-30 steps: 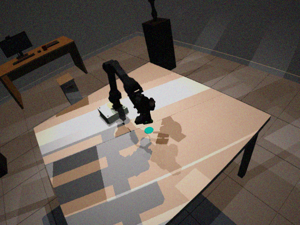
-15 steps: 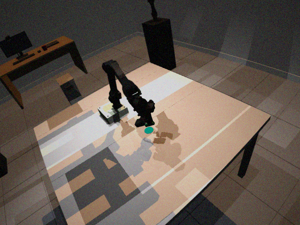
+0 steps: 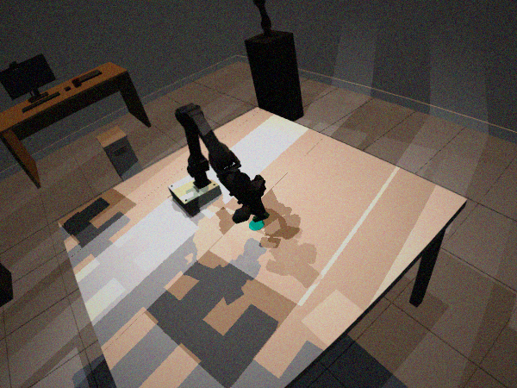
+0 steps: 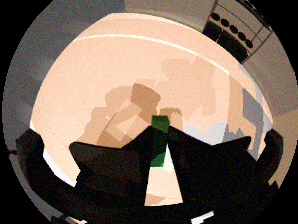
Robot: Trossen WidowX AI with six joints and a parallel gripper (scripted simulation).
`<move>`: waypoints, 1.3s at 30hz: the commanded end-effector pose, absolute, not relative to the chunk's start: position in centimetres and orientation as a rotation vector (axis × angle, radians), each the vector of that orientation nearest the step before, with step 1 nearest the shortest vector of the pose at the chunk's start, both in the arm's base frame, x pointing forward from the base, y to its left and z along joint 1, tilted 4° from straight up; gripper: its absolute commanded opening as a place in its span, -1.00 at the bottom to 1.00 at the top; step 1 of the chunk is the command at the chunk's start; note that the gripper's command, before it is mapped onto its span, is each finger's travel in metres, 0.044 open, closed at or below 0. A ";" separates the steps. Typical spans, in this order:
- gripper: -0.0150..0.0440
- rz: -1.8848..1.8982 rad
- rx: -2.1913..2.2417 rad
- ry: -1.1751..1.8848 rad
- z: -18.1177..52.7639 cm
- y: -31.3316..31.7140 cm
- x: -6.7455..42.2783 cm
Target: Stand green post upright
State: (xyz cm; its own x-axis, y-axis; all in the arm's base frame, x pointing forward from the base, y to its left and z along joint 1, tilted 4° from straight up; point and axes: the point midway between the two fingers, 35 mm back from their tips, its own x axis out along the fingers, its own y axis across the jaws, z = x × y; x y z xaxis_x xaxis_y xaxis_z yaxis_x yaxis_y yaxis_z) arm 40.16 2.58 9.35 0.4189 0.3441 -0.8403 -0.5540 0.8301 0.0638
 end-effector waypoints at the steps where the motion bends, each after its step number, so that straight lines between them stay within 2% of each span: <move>1: -0.42 0.566 -0.211 0.970 9.1 2.5 40.3; 39: -0.42 0.563 -0.081 0.741 8.6 1.5 41.7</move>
State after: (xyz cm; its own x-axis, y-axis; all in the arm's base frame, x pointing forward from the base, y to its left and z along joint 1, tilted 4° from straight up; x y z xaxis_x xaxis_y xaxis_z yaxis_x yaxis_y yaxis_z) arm 41.78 1.63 8.71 0.5888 0.4476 -0.6730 -0.5179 0.8482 0.1110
